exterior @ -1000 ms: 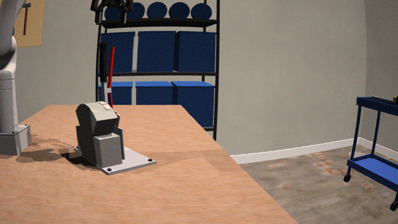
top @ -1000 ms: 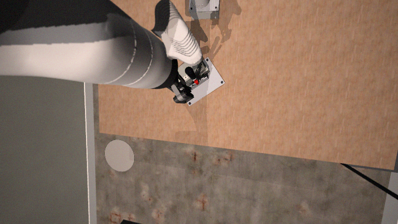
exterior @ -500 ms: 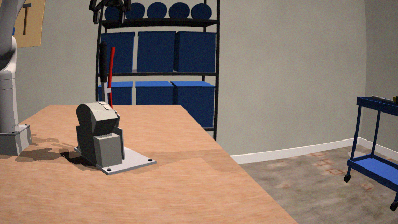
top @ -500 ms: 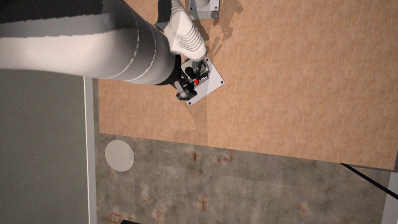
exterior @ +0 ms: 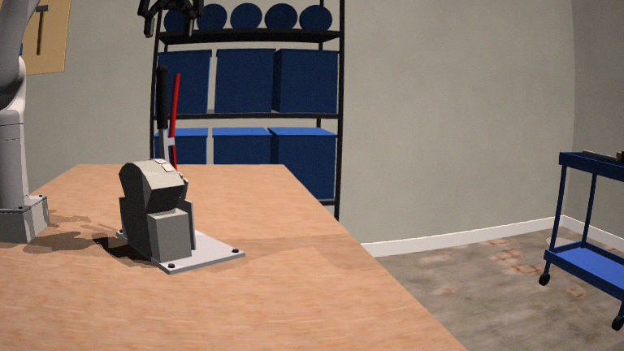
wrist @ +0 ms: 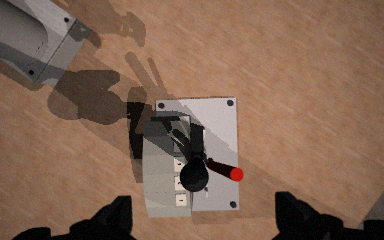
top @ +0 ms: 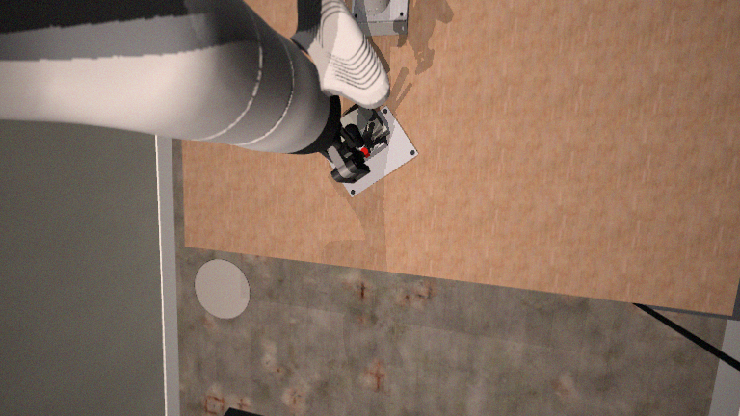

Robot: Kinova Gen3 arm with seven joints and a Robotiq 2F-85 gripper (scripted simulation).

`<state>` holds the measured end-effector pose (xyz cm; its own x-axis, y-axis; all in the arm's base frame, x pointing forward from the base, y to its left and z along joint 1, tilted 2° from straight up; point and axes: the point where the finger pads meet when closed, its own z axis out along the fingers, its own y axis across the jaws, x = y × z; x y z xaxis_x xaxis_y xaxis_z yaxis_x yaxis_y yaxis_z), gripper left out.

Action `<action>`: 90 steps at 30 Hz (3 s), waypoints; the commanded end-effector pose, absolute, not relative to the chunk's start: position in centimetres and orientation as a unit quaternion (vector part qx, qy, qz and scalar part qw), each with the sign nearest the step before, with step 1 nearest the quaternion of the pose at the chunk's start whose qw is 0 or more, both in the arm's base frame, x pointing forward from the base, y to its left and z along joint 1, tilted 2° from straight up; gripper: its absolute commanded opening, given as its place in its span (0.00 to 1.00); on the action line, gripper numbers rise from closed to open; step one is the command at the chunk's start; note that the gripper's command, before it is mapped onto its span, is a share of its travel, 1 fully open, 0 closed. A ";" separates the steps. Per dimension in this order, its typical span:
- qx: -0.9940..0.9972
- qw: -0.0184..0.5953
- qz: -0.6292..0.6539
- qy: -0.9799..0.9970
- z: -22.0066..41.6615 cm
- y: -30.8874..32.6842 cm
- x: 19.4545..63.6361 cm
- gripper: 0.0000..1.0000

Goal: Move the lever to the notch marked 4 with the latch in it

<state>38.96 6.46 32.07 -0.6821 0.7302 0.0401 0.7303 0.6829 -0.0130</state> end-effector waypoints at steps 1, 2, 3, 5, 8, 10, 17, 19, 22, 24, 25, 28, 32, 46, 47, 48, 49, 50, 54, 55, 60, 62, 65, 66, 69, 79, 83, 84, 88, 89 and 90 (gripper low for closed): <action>-0.398 0.021 -0.003 -0.917 32.2 6.5 39.0 1.00; -0.398 0.021 -0.003 -0.917 32.2 6.5 38.9 1.00; -0.398 0.021 -0.003 -0.917 32.2 6.5 38.9 1.00; -0.398 0.021 -0.003 -0.917 32.2 6.5 38.9 1.00; -0.398 0.021 -0.003 -0.917 32.2 6.5 38.9 0.00; -0.398 0.021 -0.003 -0.917 32.2 6.5 38.9 0.00; -0.398 0.021 -0.003 -0.917 32.2 6.5 38.9 0.00; -0.398 0.021 -0.003 -0.917 32.2 6.5 38.9 0.00; -0.398 0.021 -0.003 -0.917 32.2 6.5 38.9 0.00; -0.398 0.021 -0.003 -0.917 32.2 6.5 38.9 0.00; -0.398 0.021 -0.003 -0.917 32.2 6.5 38.9 0.00; -0.398 0.021 -0.003 -0.917 32.2 6.5 38.9 0.00; -0.398 0.021 -0.003 -0.917 32.2 6.5 38.9 0.00; -0.398 0.021 -0.003 -0.917 32.2 6.5 38.9 0.00; -0.398 0.021 -0.003 -0.917 32.2 6.5 38.9 0.00; -0.398 0.021 -0.003 -0.917 32.2 6.5 38.9 0.00; -0.398 0.021 -0.003 -0.917 32.2 6.5 38.9 0.00; -0.398 0.021 -0.003 -0.917 32.2 6.5 38.9 0.00; -0.398 0.021 -0.003 -0.917 32.2 6.5 38.9 0.98; -0.398 0.021 -0.003 -0.917 32.2 6.5 38.9 0.98; -0.398 0.021 -0.003 -0.917 32.2 6.5 38.9 0.98; -0.398 0.021 -0.003 -0.917 32.2 6.5 38.9 0.98; -0.398 0.021 -0.003 -0.917 32.2 6.5 38.9 0.98; -0.398 0.021 -0.003 -0.917 32.2 6.5 38.9 0.98; -0.398 0.021 -0.003 -0.917 32.2 6.5 38.9 0.98; -0.398 0.021 -0.003 -0.917 32.2 6.5 38.9 0.98; -0.398 0.021 -0.003 -0.917 32.2 6.5 38.9 0.98; -0.398 0.021 -0.003 -0.917 32.2 6.5 38.9 0.98; -0.398 0.021 -0.003 -0.917 32.2 6.5 38.9 0.98; -0.398 0.021 -0.003 -0.917 32.2 6.5 38.9 0.98; -0.398 0.021 -0.003 -0.917 32.1 6.5 38.9 0.98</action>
